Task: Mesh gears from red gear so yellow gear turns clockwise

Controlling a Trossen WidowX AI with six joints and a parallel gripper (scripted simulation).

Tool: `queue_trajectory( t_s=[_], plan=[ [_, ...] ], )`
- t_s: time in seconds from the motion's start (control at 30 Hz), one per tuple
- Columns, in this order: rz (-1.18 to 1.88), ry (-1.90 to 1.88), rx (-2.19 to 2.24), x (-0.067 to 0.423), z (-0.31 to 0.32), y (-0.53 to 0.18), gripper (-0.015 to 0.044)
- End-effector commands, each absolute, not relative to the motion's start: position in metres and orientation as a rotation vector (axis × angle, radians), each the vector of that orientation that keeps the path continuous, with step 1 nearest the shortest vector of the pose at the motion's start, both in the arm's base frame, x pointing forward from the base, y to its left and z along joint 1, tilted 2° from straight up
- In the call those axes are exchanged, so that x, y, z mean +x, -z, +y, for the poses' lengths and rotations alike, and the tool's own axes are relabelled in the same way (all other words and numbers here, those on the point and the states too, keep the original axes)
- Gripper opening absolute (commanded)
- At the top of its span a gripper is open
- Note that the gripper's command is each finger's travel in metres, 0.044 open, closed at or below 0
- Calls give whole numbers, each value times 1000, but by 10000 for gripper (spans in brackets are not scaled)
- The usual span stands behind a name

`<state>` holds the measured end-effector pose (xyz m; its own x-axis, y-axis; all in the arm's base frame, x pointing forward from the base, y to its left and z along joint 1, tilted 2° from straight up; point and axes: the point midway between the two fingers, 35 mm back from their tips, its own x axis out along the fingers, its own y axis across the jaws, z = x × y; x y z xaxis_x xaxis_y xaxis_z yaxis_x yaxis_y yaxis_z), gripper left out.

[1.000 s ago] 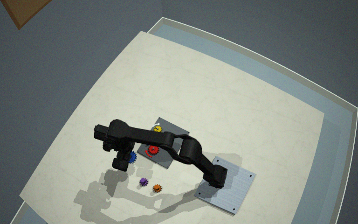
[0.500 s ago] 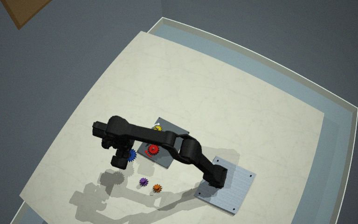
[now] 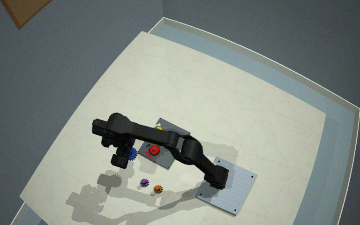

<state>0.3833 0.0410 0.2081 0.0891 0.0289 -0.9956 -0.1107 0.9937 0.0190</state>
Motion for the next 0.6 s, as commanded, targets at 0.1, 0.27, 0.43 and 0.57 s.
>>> queue_trajectory(
  t_s=[0.1, 0.27, 0.43, 0.57],
  plan=[
    [1472, -96, -66, 385, 31, -207, 0],
    [1475, -94, -68, 385, 20, -201, 0],
    [1478, -93, -70, 385, 9, -194, 0],
    [1480, -92, -71, 384, 0, -189, 0]
  ],
)
